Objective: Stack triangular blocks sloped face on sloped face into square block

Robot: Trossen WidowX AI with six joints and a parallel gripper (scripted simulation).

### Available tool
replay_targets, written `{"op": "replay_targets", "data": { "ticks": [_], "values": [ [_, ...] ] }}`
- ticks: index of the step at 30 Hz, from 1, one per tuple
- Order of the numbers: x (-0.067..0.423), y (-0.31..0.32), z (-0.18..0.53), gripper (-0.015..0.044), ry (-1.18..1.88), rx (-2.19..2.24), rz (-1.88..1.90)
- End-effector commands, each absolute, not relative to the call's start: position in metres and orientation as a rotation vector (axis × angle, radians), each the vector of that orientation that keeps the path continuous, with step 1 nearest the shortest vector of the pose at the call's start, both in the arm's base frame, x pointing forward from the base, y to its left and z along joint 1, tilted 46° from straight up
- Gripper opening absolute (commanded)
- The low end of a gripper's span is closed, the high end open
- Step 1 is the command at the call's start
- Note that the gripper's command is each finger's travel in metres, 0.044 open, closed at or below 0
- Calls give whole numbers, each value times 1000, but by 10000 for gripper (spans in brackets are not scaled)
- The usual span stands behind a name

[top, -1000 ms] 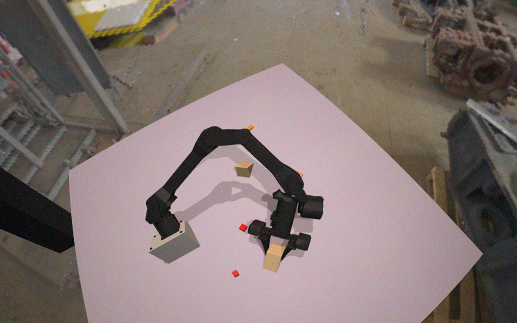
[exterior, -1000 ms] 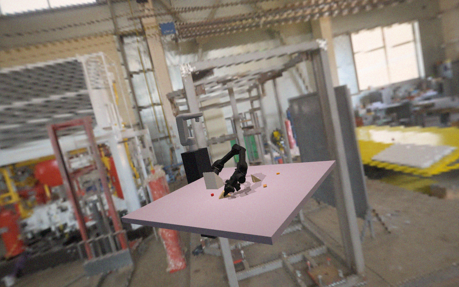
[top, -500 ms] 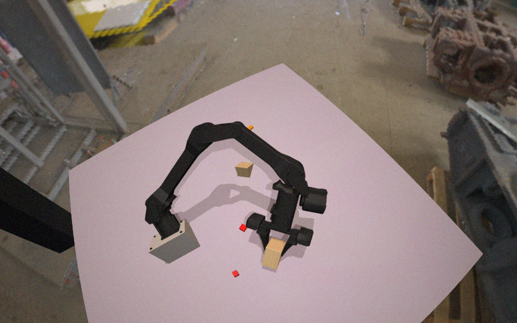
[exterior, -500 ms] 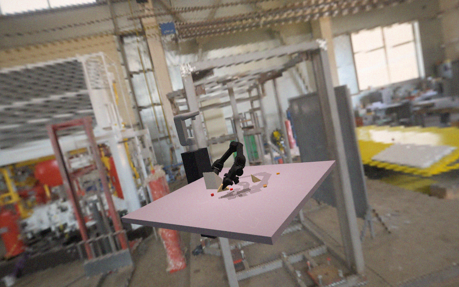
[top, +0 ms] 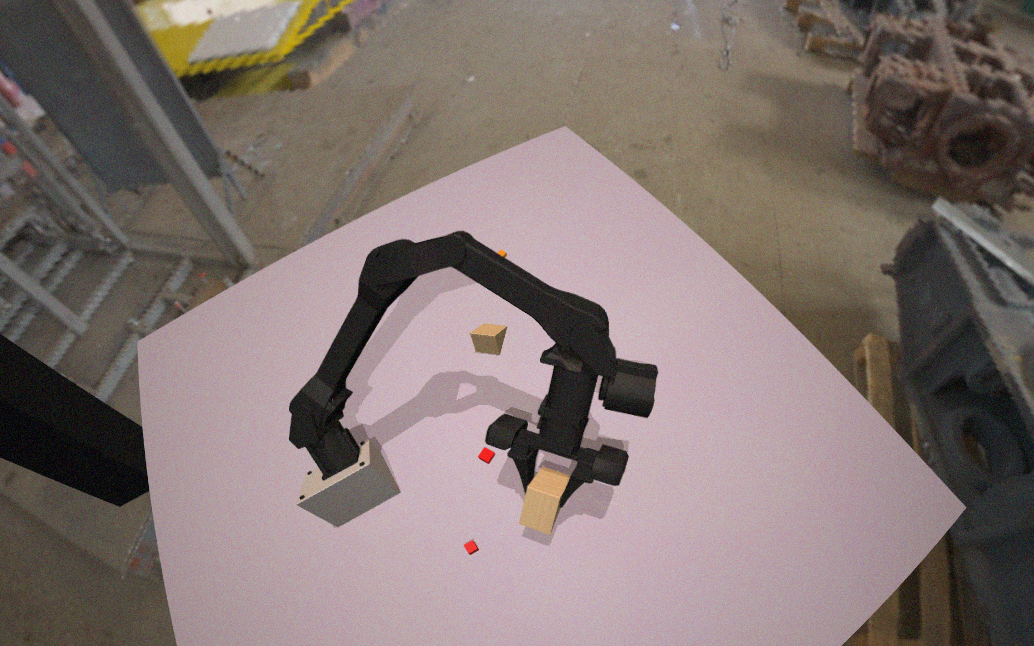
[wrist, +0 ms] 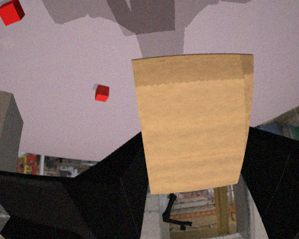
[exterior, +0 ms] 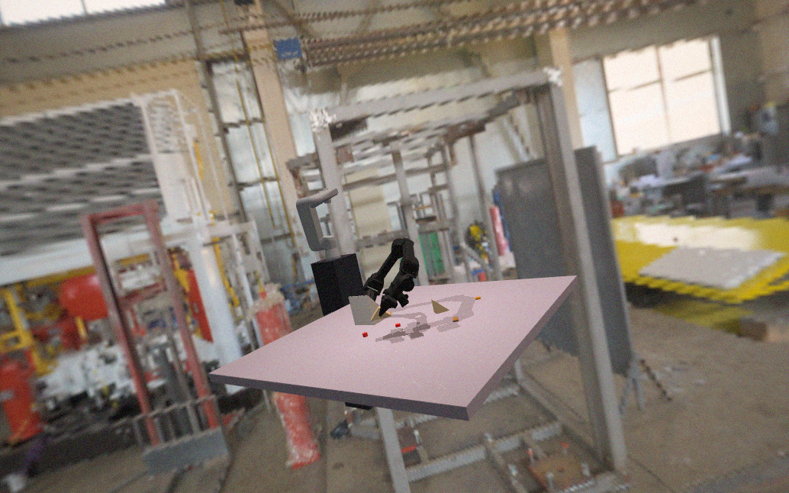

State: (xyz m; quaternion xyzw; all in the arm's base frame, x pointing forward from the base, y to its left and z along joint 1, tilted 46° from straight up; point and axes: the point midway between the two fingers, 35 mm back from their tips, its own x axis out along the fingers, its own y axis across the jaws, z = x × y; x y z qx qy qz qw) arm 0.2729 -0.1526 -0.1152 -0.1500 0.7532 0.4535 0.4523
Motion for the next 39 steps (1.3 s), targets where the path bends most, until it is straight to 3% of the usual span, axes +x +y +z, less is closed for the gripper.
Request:
{"op": "replay_targets", "data": {
  "ticks": [1, 39],
  "values": [
    [271, -153, -116, 0, 1885, -300, 1041],
    [261, -157, -122, 0, 2014, 781, -103]
  ]
}}
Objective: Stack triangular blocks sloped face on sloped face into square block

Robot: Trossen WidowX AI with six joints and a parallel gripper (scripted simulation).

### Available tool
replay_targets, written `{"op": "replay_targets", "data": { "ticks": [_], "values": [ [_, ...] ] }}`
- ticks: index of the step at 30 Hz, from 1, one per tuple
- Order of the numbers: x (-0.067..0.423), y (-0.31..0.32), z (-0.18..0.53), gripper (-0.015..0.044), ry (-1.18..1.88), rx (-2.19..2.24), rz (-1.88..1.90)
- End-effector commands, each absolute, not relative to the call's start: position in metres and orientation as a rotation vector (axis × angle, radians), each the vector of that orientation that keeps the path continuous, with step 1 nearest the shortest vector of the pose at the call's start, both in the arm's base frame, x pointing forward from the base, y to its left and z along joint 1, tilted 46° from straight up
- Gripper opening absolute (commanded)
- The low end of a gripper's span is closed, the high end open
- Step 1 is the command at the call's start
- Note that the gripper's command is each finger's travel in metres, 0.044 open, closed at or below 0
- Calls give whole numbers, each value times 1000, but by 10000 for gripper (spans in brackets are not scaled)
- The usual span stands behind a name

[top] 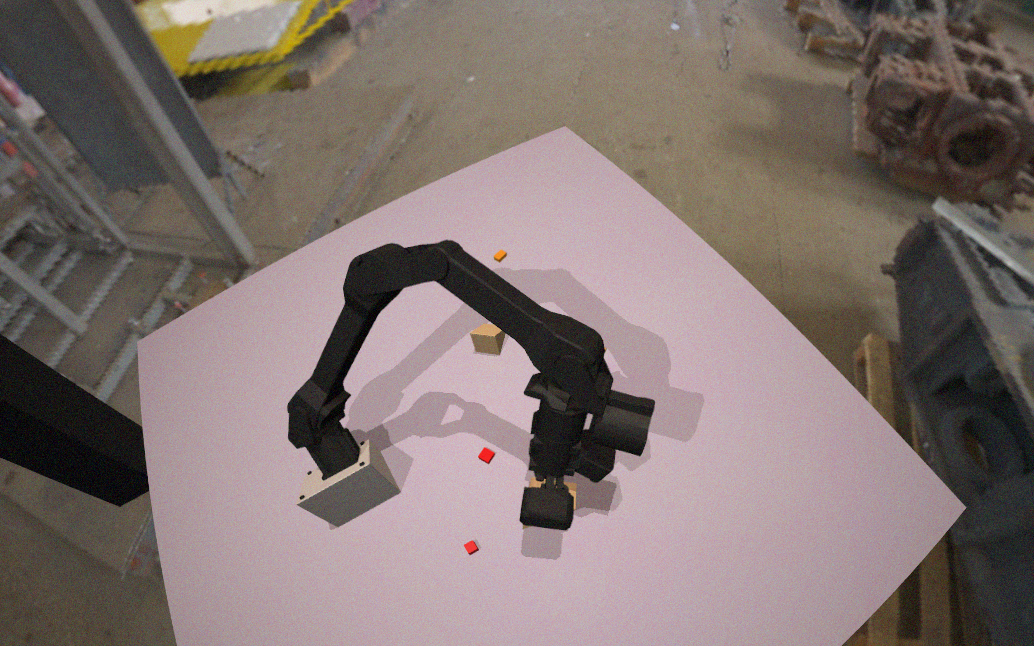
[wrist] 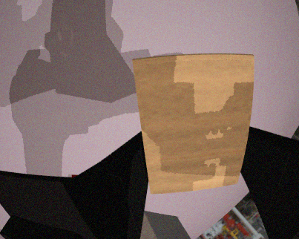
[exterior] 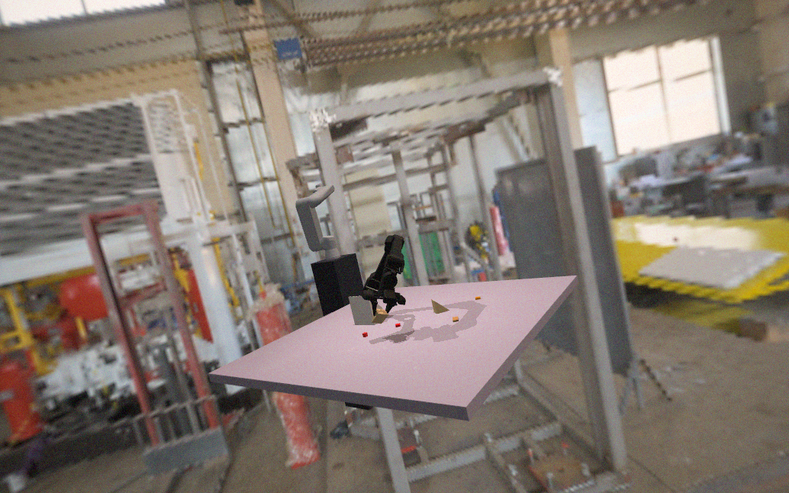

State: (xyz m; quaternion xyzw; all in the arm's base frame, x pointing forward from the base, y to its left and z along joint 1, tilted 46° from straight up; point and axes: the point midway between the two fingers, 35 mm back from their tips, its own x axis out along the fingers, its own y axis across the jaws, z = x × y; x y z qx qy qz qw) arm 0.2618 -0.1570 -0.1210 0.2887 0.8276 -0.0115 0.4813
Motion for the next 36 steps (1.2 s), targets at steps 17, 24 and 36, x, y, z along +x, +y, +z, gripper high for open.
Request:
{"op": "replay_targets", "data": {
  "ticks": [17, 24, 36],
  "values": [
    [258, -161, -122, 0, 1941, 1285, -602],
    [258, -162, -121, 0, 1888, 1492, -806],
    [257, -166, -120, 0, 1765, 1842, -1156]
  ]
}}
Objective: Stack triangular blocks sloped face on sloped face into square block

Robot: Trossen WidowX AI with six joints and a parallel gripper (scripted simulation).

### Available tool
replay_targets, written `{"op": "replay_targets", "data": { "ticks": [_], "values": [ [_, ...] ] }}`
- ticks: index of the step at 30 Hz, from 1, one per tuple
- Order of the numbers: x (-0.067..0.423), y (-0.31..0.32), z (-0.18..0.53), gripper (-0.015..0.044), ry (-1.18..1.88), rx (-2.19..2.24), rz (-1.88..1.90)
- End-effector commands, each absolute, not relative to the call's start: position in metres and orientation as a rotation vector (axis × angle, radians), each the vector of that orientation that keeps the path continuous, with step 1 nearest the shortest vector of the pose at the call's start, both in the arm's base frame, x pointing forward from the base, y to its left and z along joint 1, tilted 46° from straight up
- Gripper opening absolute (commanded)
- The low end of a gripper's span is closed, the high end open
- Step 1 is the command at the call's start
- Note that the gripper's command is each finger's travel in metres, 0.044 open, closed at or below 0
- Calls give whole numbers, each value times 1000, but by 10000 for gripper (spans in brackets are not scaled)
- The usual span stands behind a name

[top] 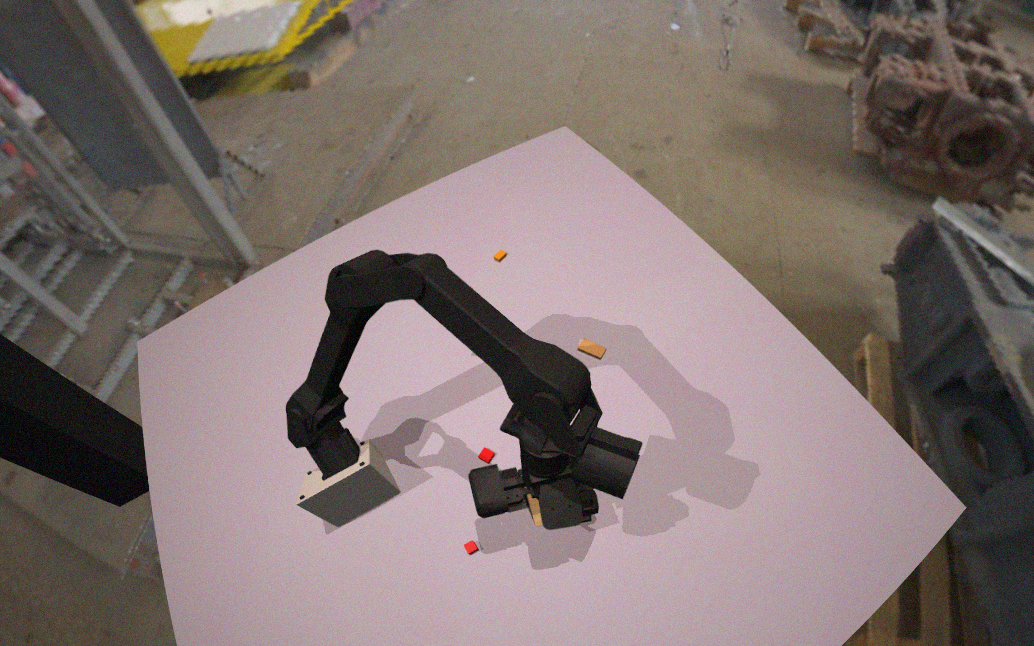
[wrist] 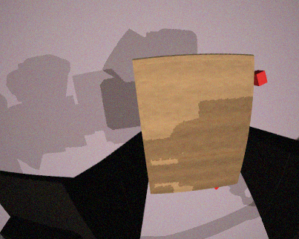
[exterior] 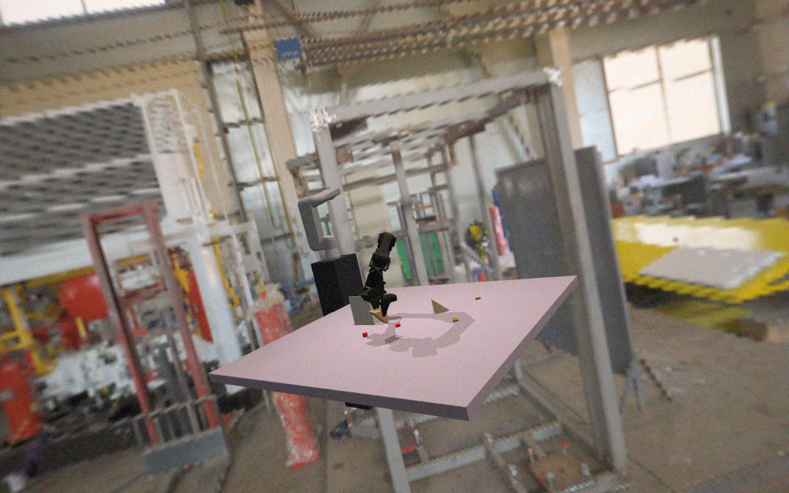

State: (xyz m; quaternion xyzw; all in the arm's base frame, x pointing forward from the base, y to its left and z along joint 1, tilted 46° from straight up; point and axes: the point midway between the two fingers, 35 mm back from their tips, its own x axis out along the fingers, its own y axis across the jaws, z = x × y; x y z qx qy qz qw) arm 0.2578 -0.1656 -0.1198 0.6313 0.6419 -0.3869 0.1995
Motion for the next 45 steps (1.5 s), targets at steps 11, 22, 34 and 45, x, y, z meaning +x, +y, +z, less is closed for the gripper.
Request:
{"op": "replay_targets", "data": {
  "ticks": [11, 22, 34, 45],
  "values": [
    [257, -170, -118, 0, 1618, 2150, -1473],
    [270, -167, -106, 0, 1596, 2165, -1501],
    [303, -152, -71, 0, 1569, 2160, -1516],
    [330, -132, -36, 0, 1551, 2159, -1523]
  ]
}}
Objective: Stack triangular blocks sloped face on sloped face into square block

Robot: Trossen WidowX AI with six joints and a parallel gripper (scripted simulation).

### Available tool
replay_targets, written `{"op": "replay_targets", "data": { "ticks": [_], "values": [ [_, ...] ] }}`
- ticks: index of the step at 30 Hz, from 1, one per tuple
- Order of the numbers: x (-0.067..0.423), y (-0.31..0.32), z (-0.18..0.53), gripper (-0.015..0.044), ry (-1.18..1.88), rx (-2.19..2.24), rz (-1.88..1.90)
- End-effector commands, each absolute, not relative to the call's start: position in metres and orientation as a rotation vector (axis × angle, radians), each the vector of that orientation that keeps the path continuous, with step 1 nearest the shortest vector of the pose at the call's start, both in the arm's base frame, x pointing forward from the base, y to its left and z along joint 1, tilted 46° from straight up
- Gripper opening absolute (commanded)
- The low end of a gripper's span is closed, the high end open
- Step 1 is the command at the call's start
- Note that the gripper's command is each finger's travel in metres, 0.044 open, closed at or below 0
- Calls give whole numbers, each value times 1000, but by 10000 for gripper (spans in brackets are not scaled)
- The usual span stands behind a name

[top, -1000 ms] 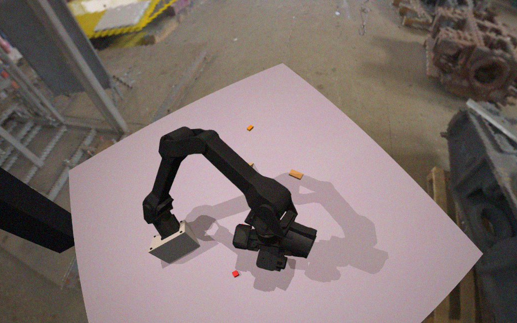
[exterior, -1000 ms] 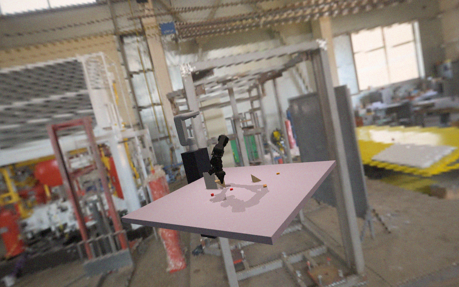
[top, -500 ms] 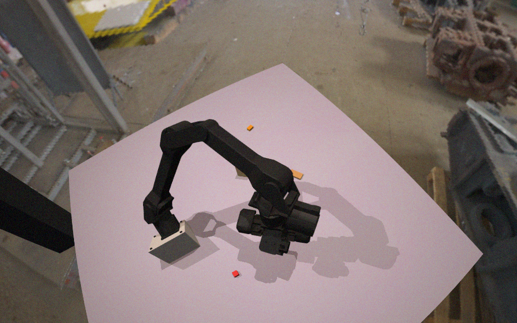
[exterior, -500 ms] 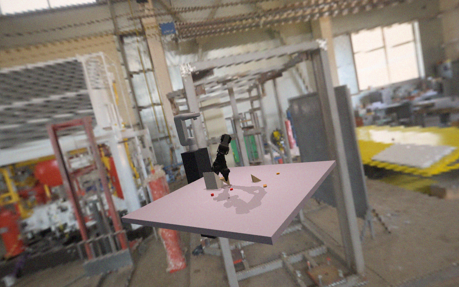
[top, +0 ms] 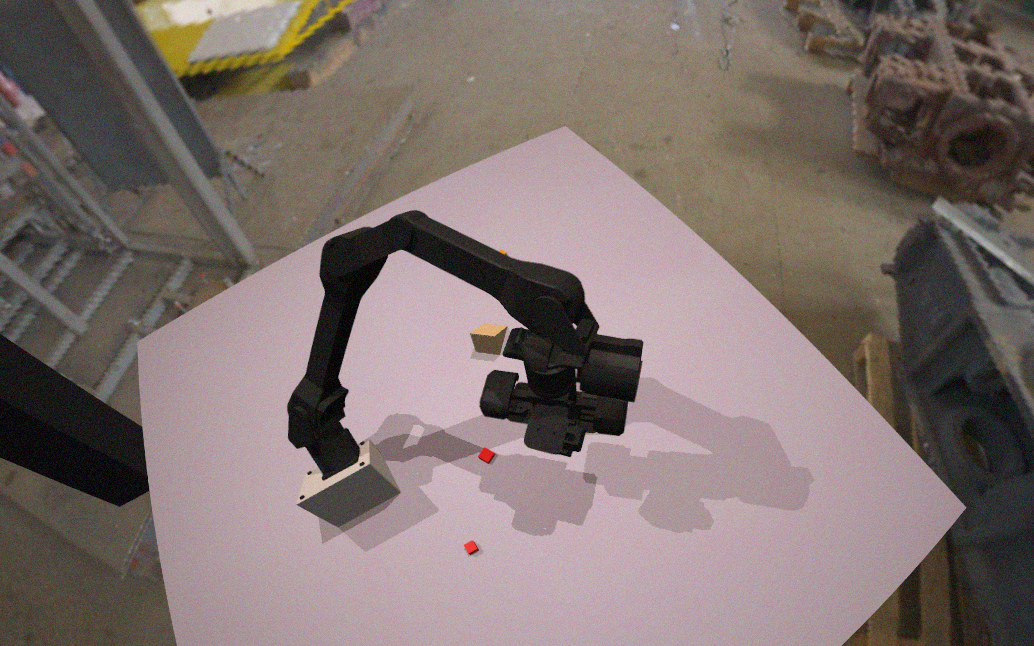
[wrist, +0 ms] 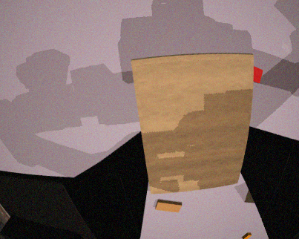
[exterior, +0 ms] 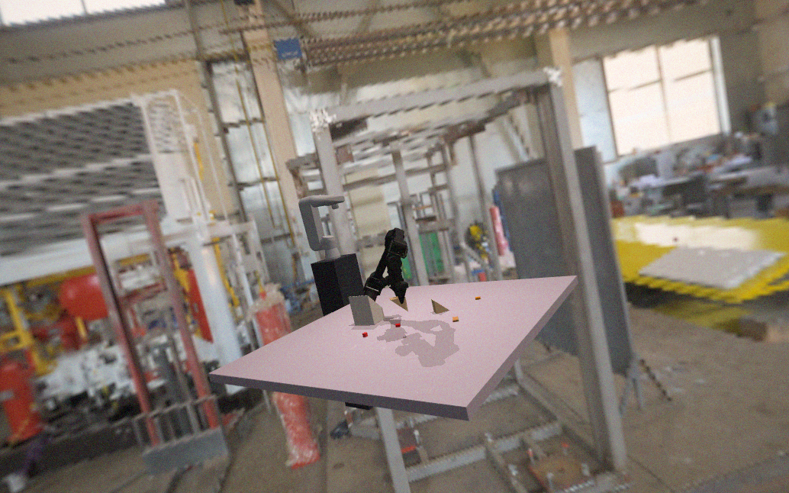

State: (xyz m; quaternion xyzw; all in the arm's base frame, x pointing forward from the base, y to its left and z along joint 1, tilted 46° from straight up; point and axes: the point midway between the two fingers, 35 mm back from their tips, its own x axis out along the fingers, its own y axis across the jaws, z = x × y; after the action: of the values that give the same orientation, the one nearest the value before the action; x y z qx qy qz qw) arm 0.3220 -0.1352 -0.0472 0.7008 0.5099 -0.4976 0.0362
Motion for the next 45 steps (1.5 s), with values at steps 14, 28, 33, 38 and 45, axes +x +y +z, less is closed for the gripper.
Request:
{"op": "replay_targets", "data": {
  "ticks": [14, 28, 33, 38, 45],
  "values": [
    [357, -100, 7, 0, 1543, 2145, -1494],
    [376, -62, 55, 0, 1544, 2155, -1494],
    [381, -47, 72, 0, 1547, 2159, -1493],
    [384, -31, 90, 0, 1553, 2163, -1492],
    [388, -9, 114, 0, 1562, 2169, -1489]
  ]
}}
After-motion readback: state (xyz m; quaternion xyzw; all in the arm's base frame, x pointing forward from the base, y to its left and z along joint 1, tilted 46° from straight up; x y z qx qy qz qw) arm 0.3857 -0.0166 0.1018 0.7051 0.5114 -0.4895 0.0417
